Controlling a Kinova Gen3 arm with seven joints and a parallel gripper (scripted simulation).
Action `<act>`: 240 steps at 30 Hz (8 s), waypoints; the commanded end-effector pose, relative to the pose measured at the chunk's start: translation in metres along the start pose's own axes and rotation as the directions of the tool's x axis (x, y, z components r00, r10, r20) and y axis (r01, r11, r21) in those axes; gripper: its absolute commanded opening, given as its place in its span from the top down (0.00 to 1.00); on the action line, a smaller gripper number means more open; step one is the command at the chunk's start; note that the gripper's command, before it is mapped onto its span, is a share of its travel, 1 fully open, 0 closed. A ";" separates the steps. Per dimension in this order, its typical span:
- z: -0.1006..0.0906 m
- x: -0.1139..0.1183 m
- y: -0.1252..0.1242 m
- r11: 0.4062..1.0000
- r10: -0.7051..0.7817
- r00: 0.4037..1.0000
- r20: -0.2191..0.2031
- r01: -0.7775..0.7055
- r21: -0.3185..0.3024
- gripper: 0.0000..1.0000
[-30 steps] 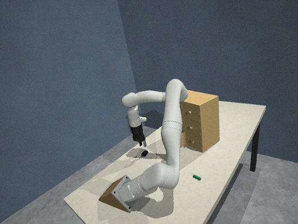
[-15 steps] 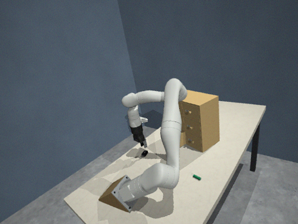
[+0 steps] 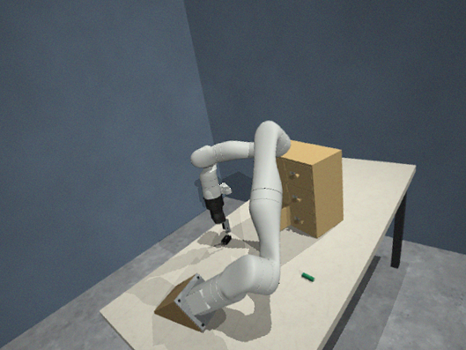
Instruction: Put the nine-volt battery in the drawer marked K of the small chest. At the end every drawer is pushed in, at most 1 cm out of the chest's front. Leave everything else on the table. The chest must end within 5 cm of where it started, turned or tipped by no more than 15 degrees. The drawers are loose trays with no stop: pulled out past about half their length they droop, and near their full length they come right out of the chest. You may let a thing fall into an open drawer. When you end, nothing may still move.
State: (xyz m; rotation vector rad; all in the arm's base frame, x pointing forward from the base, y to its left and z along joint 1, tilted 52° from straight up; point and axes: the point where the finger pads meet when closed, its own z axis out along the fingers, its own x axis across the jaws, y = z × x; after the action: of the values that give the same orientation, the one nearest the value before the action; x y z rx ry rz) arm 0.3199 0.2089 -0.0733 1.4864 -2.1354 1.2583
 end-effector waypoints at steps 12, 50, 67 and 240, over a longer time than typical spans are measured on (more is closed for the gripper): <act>0.000 0.007 -0.001 0.900 0.437 0.900 -0.004 -0.436 0.007 0.33; -0.003 0.003 0.008 -0.198 0.980 -0.199 0.000 -0.980 -0.008 0.33; -0.007 -0.009 0.009 -0.571 0.821 -0.571 -0.013 -0.821 -0.023 0.33; 0.066 -0.021 0.009 -0.751 0.660 -0.751 -0.028 -0.659 -0.031 0.19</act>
State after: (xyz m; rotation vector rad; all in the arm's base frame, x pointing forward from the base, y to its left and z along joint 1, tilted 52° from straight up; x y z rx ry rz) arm 0.3391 0.1721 -0.1304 -2.0914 -3.0879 1.0458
